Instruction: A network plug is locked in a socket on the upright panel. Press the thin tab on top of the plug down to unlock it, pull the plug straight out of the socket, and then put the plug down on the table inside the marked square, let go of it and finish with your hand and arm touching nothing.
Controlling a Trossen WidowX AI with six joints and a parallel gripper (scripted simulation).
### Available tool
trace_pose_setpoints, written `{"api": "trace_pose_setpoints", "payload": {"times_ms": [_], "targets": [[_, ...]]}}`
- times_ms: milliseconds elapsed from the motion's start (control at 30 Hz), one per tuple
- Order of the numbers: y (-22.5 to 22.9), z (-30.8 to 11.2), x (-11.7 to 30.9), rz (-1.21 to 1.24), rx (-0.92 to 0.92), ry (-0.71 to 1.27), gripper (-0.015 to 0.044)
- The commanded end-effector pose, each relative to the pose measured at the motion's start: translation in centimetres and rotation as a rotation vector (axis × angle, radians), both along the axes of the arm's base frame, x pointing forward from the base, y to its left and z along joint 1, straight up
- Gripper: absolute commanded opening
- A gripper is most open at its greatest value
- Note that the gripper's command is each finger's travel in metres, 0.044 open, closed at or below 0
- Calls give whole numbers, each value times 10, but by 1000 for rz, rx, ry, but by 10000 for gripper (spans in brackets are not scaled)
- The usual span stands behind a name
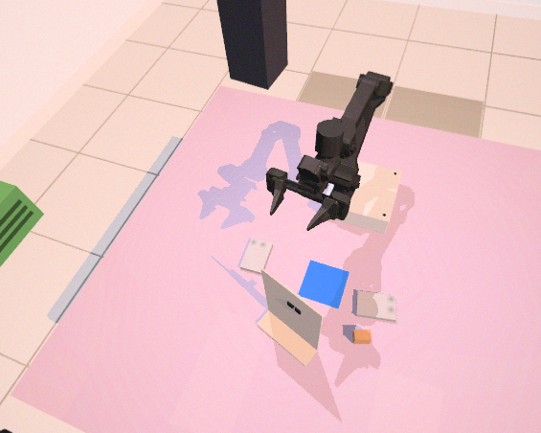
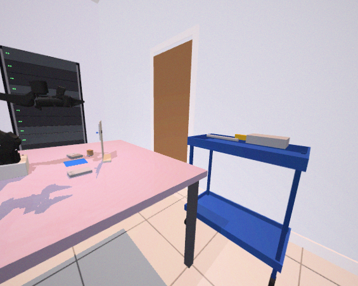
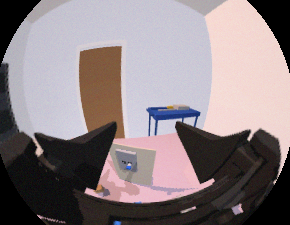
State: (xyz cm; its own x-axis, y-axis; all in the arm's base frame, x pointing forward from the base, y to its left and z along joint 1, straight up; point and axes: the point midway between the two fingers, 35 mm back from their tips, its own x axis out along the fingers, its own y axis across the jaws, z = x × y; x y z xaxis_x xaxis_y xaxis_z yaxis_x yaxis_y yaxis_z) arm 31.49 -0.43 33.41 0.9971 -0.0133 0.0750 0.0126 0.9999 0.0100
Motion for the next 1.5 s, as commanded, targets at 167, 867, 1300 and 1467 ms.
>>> {"api": "trace_pose_setpoints", "payload": {"times_ms": [167,867,1300,1467], "targets": [[9,-22,9,12,159,6,243],[56,-124,11,48,892,39,156],[74,-177,-19,54,1334,55,156],[77,-194,-34,52,1502,59,156]]}}
